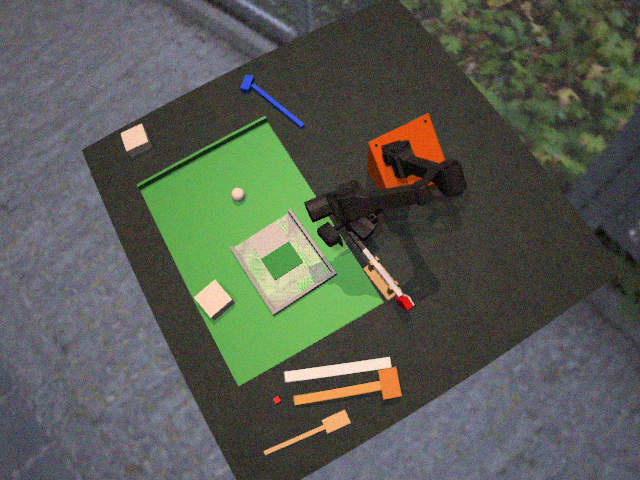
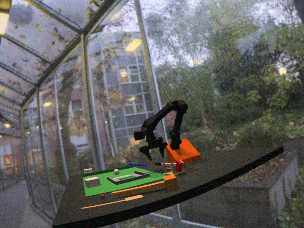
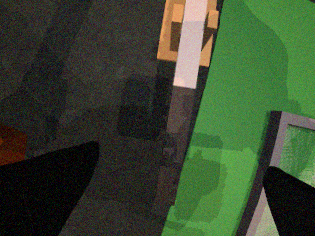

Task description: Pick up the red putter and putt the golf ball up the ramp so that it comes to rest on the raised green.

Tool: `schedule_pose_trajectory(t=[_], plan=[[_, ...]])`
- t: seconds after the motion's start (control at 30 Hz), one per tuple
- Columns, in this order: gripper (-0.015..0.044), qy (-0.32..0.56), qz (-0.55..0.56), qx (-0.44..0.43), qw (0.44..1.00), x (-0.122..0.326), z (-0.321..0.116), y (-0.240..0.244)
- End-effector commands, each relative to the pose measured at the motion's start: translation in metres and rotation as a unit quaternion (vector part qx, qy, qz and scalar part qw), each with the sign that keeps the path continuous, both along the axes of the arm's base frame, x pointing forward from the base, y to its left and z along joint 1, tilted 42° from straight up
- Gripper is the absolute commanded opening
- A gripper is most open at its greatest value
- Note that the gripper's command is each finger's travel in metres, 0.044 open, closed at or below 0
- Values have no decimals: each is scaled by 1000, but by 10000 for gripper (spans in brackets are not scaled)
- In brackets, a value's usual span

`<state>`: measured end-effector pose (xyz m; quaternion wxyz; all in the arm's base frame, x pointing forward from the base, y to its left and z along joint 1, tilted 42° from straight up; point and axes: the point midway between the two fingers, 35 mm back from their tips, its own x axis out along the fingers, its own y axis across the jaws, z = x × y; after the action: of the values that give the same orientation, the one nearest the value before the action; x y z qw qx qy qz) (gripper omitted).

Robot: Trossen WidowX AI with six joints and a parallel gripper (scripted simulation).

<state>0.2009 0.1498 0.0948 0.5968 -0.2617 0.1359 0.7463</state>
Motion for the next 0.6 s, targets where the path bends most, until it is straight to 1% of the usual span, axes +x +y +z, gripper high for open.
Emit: schedule_pose_trajectory(t=[0.0,0.23,0.43,0.57], plan=[[440,8,1,3,1000,-5,-10,8],[440,8,1,3,1000,-6,-18,14],[440,8,1,4,1000,-8,-32,27],[440,8,1,4,1000,-8,-33,28]])
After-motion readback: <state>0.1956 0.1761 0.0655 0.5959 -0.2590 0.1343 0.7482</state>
